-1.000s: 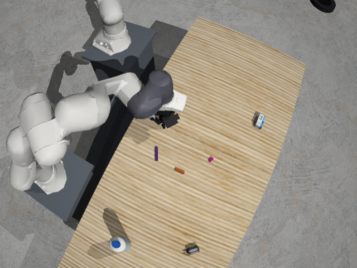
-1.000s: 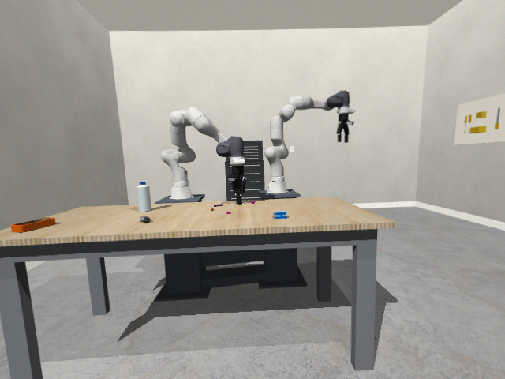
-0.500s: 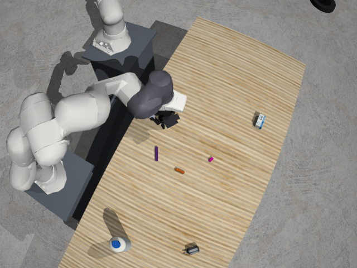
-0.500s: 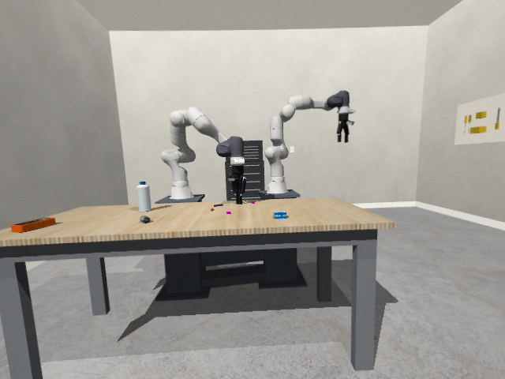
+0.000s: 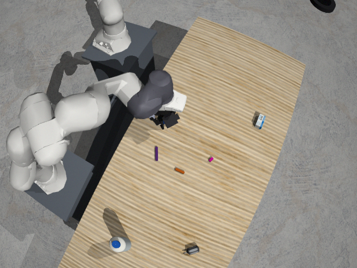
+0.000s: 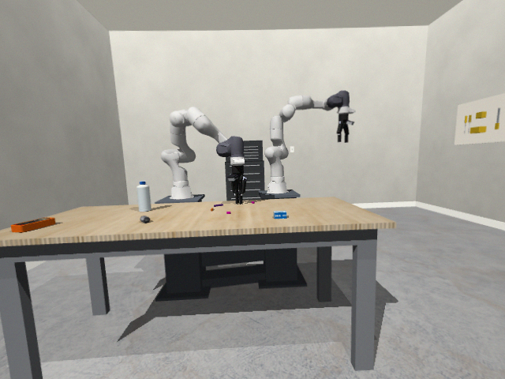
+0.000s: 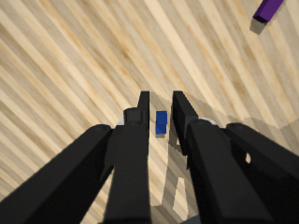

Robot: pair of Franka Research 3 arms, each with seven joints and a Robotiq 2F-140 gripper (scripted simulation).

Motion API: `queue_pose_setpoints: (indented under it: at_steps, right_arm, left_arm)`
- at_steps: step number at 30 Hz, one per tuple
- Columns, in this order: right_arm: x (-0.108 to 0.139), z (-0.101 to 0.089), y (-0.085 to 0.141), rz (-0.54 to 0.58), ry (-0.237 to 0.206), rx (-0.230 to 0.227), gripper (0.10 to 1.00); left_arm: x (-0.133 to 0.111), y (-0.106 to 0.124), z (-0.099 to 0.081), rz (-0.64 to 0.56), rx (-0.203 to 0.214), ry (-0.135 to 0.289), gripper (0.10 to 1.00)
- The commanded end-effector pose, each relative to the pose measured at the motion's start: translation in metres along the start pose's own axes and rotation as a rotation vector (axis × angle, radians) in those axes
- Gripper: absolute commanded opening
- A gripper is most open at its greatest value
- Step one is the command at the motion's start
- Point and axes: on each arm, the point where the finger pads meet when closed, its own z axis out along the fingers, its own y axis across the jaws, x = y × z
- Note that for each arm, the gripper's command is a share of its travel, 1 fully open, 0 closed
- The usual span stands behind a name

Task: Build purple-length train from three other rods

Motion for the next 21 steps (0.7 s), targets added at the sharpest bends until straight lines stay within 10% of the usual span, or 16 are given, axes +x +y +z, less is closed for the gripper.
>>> queue_pose_setpoints:
  at_steps: [1, 21]
  right_arm:
    - [0.0, 0.0, 0.0, 0.002, 0.001, 0.0, 0.231]
    - [0.0, -0.058, 0.0, 0.002, 0.001, 0.0, 0.231]
  left_arm:
    - [-0.001, 0.001, 0.0, 0.004, 0.0, -0.003, 1.0]
    - [-0.001, 0.001, 0.0, 0.004, 0.0, -0.003, 1.0]
